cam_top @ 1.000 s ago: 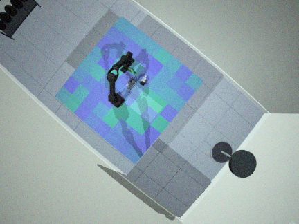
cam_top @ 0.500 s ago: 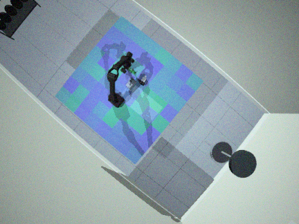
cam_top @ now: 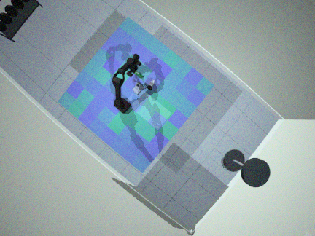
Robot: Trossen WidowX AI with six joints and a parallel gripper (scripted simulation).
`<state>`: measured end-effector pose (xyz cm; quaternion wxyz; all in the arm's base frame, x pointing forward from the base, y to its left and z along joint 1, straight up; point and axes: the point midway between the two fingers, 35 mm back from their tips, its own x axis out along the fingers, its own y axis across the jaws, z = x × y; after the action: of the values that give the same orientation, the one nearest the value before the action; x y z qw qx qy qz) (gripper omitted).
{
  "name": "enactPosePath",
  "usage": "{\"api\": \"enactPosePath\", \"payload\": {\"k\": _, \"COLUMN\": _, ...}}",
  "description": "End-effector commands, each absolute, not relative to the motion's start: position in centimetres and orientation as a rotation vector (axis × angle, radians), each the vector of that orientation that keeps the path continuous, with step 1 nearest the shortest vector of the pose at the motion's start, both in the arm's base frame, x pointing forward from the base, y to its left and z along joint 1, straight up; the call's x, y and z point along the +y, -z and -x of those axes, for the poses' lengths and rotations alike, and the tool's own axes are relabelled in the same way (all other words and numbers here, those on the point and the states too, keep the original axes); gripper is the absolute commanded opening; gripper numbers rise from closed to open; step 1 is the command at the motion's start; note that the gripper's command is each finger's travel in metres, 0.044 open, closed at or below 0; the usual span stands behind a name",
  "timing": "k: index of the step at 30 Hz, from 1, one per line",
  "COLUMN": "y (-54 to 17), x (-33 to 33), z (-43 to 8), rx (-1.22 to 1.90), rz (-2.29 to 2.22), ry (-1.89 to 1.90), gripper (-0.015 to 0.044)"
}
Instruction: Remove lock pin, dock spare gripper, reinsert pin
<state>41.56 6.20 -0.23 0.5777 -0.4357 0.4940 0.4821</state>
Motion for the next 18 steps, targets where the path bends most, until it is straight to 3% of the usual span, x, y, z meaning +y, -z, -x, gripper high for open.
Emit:
{"api": "enactPosePath", "payload": {"k": 1, "y": -0.6, "x": 6.2, "z": -41.6, "rx": 1.155, "rz": 1.020, "ry": -1.128, "gripper": 0.0000}}
{"api": "enactPosePath", "payload": {"k": 18, "y": -1.3, "x": 4.1, "z": -41.4, "rx": 1.157, "rz": 1.021, "ry": -1.126, "gripper": 0.0000}}
